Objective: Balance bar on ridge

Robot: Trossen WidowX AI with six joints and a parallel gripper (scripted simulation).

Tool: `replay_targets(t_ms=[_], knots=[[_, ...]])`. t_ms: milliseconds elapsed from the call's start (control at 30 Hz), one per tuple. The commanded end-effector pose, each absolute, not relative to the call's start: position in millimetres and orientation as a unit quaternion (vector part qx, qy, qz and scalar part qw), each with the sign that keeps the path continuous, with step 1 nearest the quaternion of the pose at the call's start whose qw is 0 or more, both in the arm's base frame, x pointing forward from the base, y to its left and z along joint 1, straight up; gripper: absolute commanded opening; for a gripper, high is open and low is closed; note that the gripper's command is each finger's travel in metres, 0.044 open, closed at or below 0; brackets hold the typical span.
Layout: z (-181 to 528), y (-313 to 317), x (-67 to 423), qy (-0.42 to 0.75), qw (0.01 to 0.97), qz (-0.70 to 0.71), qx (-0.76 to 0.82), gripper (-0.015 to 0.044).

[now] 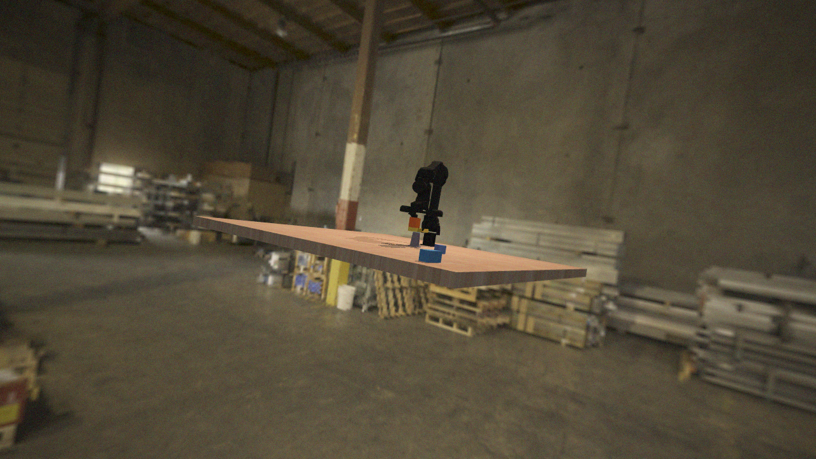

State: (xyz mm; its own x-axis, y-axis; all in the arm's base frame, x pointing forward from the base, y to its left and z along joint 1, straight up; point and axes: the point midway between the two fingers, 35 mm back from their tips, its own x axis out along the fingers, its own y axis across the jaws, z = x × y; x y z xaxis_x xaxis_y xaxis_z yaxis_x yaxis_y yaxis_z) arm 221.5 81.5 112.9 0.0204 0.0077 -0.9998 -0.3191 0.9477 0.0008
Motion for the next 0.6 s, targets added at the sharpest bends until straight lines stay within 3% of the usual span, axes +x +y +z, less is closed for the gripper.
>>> replay_targets(t_ms=[0, 567], knots=[[112.9, 81.5, 221.5, 0.69, 0.705, 0.116, -0.113, 0.0157], [112.9, 81.5, 221.5, 0.69, 0.705, 0.116, -0.113, 0.0168]])
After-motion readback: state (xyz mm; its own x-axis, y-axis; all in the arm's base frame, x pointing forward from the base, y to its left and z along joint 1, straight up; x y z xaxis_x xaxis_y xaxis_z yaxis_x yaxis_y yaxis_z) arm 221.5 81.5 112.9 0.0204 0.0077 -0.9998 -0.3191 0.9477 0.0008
